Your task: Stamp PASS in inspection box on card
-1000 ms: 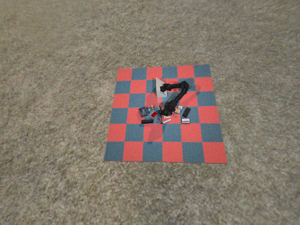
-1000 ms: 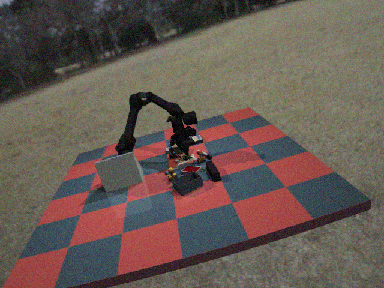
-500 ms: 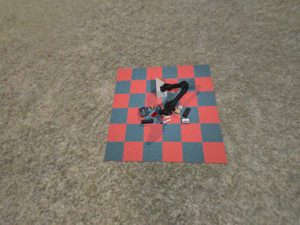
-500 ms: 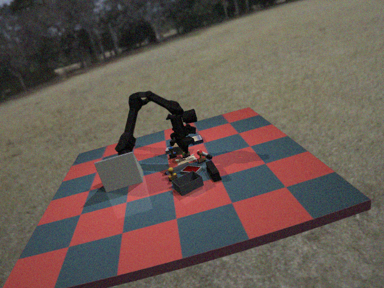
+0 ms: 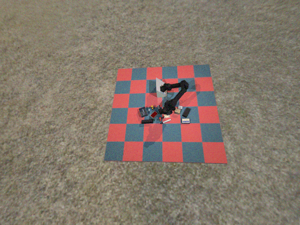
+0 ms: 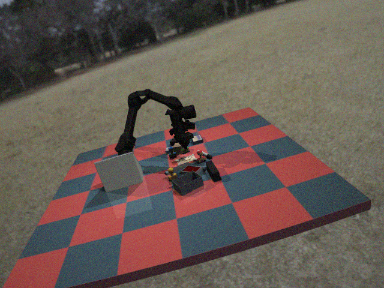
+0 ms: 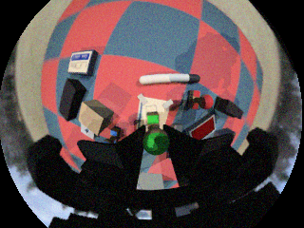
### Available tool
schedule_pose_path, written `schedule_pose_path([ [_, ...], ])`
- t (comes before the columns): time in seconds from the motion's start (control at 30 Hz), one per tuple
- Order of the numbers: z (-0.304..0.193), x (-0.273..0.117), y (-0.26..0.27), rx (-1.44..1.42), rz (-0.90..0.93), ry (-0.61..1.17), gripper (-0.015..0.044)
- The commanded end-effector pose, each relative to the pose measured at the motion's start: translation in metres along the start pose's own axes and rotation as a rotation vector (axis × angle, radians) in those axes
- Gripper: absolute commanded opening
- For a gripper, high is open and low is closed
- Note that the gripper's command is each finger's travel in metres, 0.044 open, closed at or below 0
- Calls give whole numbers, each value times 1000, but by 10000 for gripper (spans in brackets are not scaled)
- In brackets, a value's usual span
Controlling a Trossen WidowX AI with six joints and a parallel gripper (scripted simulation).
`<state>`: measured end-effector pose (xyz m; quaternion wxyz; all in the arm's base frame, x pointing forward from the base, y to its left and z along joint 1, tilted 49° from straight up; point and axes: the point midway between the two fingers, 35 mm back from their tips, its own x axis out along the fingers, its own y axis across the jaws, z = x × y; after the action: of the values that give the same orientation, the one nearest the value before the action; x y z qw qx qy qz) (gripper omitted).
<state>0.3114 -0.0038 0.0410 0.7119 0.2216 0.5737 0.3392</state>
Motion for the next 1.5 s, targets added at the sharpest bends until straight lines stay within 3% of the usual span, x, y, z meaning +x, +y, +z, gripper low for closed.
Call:
schedule_pose_path([
  [0.0,0,-8,-1,-5,-5,1,0],
  [0.53,0,-31,0,-5,-3,1,0],
  [1.07,70,-32,68,-10,-1,-1,0],
  [1.47,73,-23,71,-10,-1,-1,0],
])
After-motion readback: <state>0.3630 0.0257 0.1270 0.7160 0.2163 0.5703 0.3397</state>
